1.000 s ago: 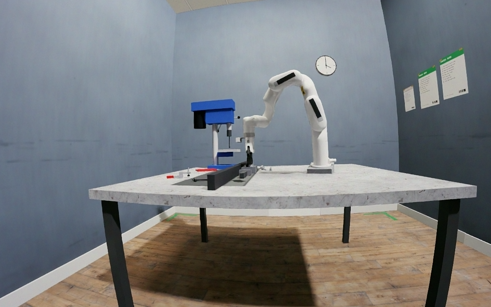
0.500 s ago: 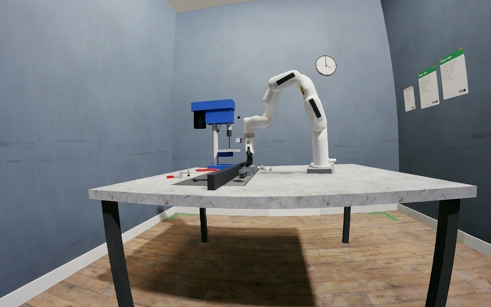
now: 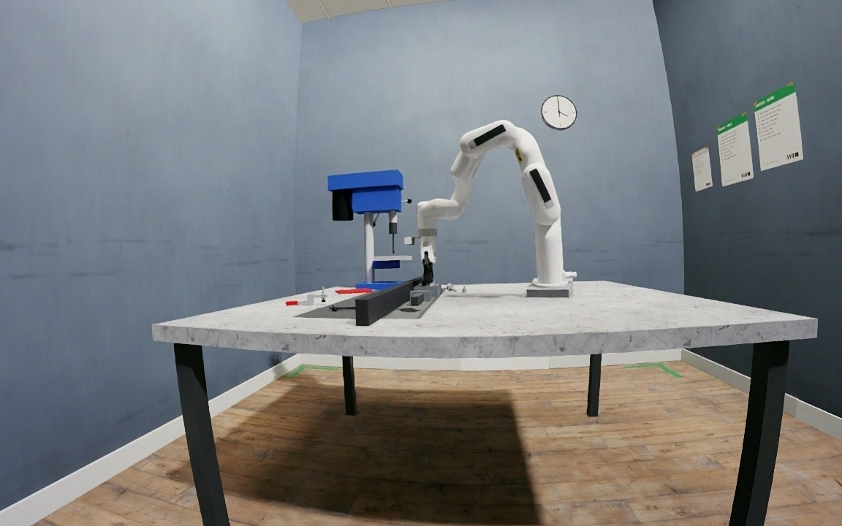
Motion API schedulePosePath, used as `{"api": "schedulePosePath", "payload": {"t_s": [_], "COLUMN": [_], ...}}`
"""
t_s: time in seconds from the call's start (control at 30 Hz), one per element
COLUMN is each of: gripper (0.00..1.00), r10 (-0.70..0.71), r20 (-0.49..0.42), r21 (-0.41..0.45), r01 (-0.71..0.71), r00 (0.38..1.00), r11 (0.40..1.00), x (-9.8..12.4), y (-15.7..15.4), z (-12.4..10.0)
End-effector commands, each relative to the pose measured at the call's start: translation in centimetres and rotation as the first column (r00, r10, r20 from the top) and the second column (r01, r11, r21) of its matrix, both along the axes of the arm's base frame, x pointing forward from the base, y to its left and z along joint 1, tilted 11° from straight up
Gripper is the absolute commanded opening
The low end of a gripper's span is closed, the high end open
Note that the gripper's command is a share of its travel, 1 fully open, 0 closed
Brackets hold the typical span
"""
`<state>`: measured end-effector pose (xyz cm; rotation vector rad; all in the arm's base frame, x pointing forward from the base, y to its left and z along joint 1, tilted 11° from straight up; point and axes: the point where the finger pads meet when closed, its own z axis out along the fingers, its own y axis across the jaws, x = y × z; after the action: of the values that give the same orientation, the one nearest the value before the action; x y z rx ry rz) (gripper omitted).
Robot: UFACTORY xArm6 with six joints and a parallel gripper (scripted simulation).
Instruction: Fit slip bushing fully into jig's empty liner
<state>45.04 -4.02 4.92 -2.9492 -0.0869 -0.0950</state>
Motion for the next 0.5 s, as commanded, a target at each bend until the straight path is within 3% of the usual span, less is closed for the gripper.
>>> {"api": "schedulePosePath", "payload": {"t_s": [0.0, 0.47], "gripper": [0.26, 0.26], "r10": [0.000, 0.000], "r20": [0.004, 0.004], "r21": [-0.001, -0.001], "r01": [0.000, 0.000], "r00": [1.000, 1.000], "r11": [1.000, 1.000], "x": [0.15, 0.17], "y": [-0.02, 0.05], "z": [0.06, -0.33]}}
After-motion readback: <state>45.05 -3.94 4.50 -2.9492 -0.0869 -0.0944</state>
